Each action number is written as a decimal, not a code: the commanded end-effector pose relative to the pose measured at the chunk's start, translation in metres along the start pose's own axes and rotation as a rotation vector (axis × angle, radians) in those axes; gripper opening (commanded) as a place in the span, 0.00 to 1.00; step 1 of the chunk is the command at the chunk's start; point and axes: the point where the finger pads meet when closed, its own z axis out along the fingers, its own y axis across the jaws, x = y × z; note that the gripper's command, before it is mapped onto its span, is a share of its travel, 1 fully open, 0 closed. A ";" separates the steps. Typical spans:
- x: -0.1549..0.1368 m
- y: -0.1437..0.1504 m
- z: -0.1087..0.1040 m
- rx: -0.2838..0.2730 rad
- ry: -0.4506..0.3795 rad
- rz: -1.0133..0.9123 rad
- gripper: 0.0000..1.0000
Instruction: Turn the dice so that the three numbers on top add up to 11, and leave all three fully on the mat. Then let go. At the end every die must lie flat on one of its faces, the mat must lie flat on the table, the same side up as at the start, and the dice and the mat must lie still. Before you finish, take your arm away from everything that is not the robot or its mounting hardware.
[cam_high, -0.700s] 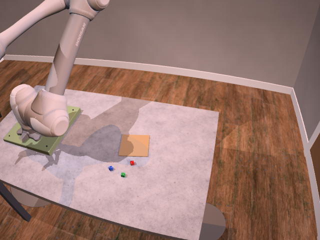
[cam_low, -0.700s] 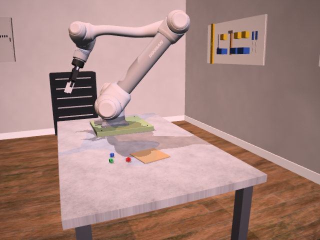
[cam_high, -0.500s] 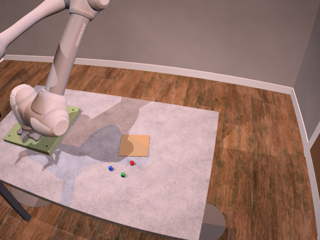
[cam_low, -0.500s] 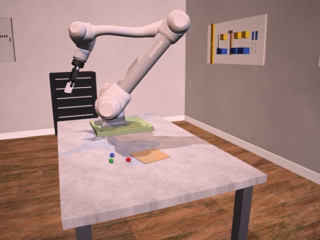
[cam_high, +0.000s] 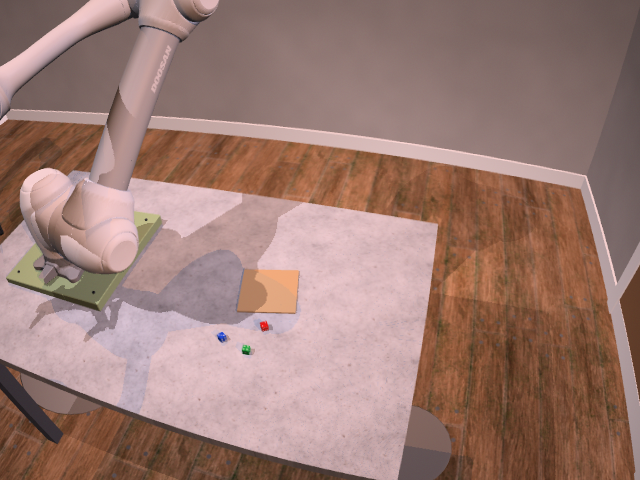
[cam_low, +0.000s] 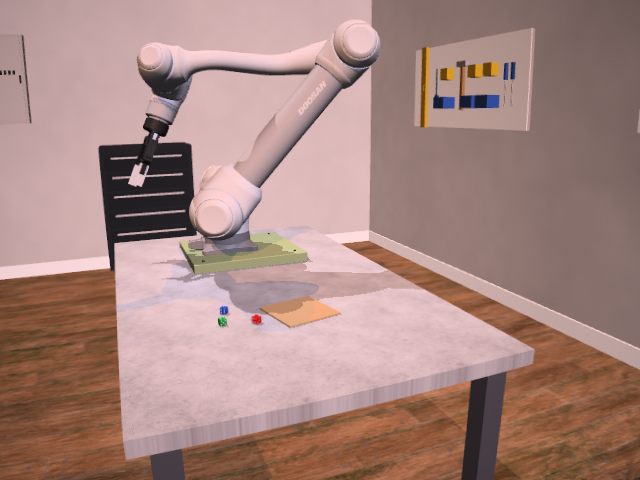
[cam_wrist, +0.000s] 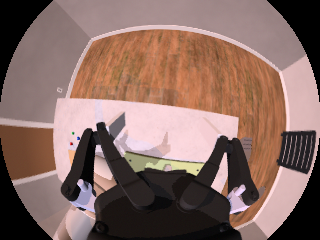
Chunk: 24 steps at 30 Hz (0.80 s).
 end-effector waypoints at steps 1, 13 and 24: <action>0.002 -0.002 0.000 0.004 -0.004 -0.003 1.00; 0.035 -0.045 0.009 0.067 -0.088 -0.077 1.00; 0.076 -0.198 0.049 0.133 -0.274 -0.276 1.00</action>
